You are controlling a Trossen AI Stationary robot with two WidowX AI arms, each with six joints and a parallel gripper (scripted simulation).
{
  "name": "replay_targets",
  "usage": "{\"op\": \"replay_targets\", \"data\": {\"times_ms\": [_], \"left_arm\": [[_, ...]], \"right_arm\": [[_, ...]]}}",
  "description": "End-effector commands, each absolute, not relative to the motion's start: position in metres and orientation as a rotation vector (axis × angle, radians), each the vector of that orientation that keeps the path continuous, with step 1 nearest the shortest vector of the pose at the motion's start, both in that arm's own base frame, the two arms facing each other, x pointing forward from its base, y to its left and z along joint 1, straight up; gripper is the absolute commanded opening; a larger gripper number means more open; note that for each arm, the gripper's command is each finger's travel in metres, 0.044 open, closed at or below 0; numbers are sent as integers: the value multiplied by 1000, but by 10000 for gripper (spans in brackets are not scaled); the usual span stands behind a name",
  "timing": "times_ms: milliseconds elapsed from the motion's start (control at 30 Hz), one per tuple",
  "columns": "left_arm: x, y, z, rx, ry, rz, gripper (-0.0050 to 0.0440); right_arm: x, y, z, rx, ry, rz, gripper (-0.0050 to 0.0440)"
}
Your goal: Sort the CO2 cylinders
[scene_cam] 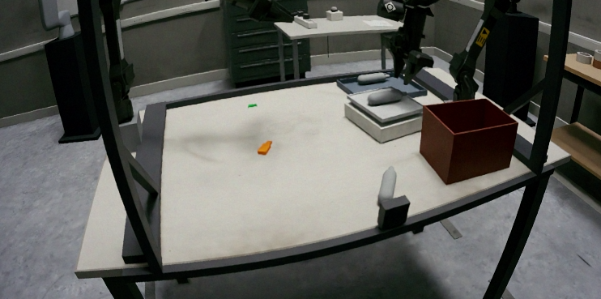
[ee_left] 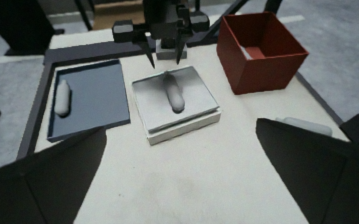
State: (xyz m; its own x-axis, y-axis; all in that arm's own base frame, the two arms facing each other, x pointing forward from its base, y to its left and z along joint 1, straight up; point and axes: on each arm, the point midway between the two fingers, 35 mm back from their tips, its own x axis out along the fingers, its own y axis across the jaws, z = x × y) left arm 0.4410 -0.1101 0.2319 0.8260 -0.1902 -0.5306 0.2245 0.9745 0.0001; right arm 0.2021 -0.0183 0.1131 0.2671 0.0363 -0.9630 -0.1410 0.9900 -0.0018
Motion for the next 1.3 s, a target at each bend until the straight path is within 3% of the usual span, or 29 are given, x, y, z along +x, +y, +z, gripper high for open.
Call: {"op": "replay_targets", "data": {"times_ms": [0, 1167, 1267], "left_arm": [[441, -110, 245, 58, 527, -219, 440], [441, -110, 245, 58, 527, -219, 440], [441, -110, 245, 58, 527, -219, 440]], "right_arm": [[218, -15, 118, -125, 1270, 156, 252], [231, -10, 74, -140, 1303, 180, 252], [234, -10, 77, -142, 1291, 178, 212]]}}
